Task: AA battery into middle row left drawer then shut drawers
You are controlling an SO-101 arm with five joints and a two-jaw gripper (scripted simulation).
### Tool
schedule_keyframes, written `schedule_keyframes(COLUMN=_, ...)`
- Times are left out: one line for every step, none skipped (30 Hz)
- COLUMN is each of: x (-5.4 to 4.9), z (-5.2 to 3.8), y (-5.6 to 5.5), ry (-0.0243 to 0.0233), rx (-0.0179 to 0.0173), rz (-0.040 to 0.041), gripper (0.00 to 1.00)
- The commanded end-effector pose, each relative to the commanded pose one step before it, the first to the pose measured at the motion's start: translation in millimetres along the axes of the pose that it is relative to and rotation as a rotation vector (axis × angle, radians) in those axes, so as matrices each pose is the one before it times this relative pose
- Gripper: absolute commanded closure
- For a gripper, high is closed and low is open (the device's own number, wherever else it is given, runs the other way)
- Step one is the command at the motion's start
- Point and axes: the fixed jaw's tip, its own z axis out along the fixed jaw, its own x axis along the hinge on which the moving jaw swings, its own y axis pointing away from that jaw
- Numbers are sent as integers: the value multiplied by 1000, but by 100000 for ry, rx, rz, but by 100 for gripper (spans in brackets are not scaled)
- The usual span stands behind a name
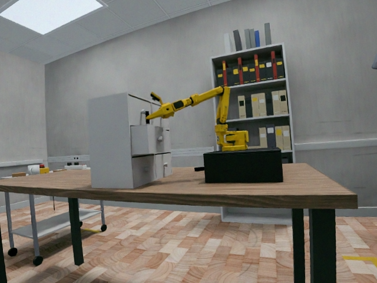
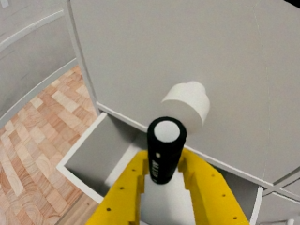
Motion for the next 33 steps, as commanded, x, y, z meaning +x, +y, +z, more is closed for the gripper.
schedule_keyframes(x=6937, z=1953, y=-4403, ry=1441, rx=1350, rz=1908, gripper=100)
schedule_keyframes(x=1, z=0, y=-1, ry=1, rx=0, rz=0, gripper=100)
schedule_keyframes(x=-1, z=0, y=1, ry=-1, rx=0, rz=0, gripper=100)
schedule_keyframes(x=1, z=0, y=-1, ry=1, rx=0, rz=0, gripper=100)
schedule_keyframes(x=-1, z=0, y=1, ry=-1, rx=0, rz=0, gripper=100)
schedule_keyframes(x=1, z=0, y=-1, ry=1, rx=0, rz=0, gripper=100)
schedule_keyframes(x=0, z=0, y=0, ry=0, rx=0, rz=0, gripper=100)
schedule_keyframes(x=0, z=0, y=0, ry=0, rx=0, rz=0, gripper=100)
schedule_keyframes(x=3125, z=970, y=262, ry=-1, rx=-79, rz=-28, gripper=100)
schedule_keyframes(x=3135, z=885, y=261, ry=1, rx=-79, rz=-29, gripper=100)
schedule_keyframes(x=3136, z=798, y=262, ry=-1, rx=-79, rz=-28, gripper=100)
schedule_keyframes(x=1, z=0, y=-1, ry=1, rx=0, rz=0, gripper=100)
schedule_keyframes(x=-1, z=0, y=1, ry=-1, rx=0, rz=0, gripper=100)
schedule_keyframes(x=1, z=0, y=-1, ry=1, rx=0, rz=0, gripper=100)
schedule_keyframes(x=-1, z=0, y=1, ry=-1, rx=0, rz=0, gripper=100)
schedule_keyframes(x=1, z=0, y=-1, ry=1, rx=0, rz=0, gripper=100)
schedule_keyframes(x=-1, z=0, y=1, ry=-1, rx=0, rz=0, gripper=100)
schedule_keyframes(x=1, z=0, y=-1, ry=1, rx=0, rz=0, gripper=100)
schedule_keyframes(x=-1, z=0, y=1, ry=-1, rx=0, rz=0, gripper=100)
schedule_keyframes(x=1, z=0, y=-1, ry=1, rx=0, rz=0, gripper=100)
schedule_keyframes(x=-1, z=0, y=1, ry=-1, rx=0, rz=0, gripper=100)
schedule_keyframes(x=1, z=0, y=-1, ry=1, rx=0, rz=0, gripper=100)
schedule_keyframes(x=-1, z=0, y=1, ry=-1, rx=0, rz=0, gripper=100)
schedule_keyframes(x=0, z=0, y=0, ry=0, rx=0, rz=0, gripper=100)
schedule_keyframes(x=0, z=0, y=0, ry=0, rx=0, rz=0, gripper=100)
schedule_keyframes(x=3142, z=713, y=260, ry=1, rx=-79, rz=-29, gripper=100)
schedule_keyframes(x=3139, z=627, y=261, ry=-1, rx=-79, rz=-28, gripper=100)
schedule_keyframes(x=3139, z=541, y=259, ry=1, rx=-79, rz=-29, gripper=100)
schedule_keyframes(x=-1, z=0, y=1, ry=-1, rx=0, rz=0, gripper=100)
schedule_keyframes(x=1, z=0, y=-1, ry=1, rx=0, rz=0, gripper=100)
schedule_keyframes(x=-1, z=0, y=1, ry=-1, rx=0, rz=0, gripper=100)
schedule_keyframes(x=1, z=0, y=-1, ry=1, rx=0, rz=0, gripper=100)
schedule_keyframes(x=-1, z=0, y=1, ry=-1, rx=0, rz=0, gripper=100)
